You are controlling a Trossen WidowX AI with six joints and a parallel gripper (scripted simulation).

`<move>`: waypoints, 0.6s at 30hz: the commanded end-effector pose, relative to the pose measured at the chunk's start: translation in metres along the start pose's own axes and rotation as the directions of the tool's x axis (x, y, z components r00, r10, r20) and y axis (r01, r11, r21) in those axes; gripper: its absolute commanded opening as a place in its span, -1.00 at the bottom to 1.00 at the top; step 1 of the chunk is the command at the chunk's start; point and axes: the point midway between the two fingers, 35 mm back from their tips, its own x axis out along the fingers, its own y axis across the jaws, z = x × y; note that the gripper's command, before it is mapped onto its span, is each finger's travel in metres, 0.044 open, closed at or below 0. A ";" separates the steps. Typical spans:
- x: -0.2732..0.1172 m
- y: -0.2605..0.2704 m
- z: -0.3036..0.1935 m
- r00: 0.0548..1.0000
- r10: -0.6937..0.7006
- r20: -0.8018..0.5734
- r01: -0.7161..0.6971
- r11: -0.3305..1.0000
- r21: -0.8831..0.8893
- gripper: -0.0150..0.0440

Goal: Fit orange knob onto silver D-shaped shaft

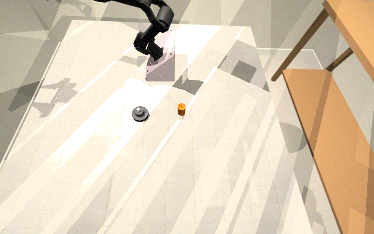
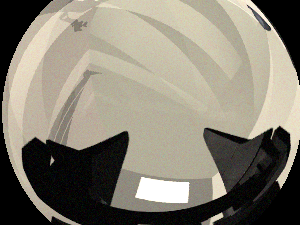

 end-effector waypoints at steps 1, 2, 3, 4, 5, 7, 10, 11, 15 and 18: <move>0.000 0.000 0.000 1.000 0.000 0.000 0.000 1.000 0.000 0.95; 0.001 0.000 0.001 1.000 -0.004 0.003 0.004 1.000 0.015 1.00; 0.003 0.000 0.005 1.000 -0.015 0.012 0.015 0.998 0.058 1.00; 0.007 0.000 0.013 0.999 -0.028 0.035 0.024 0.991 0.132 1.00; 0.013 0.002 0.025 0.997 -0.035 0.075 0.017 0.975 0.221 1.00; 0.024 0.005 0.051 0.986 -0.049 0.161 -0.016 0.924 0.383 1.00; 0.038 0.000 0.092 0.953 -0.089 0.289 -0.102 0.805 0.585 1.00; 0.041 -0.003 0.106 0.938 -0.107 0.331 -0.139 0.757 0.639 1.00; 0.046 -0.027 0.161 0.852 -0.200 0.483 -0.309 0.553 0.774 1.00; 0.041 -0.054 0.199 0.764 -0.282 0.581 -0.456 0.400 0.795 1.00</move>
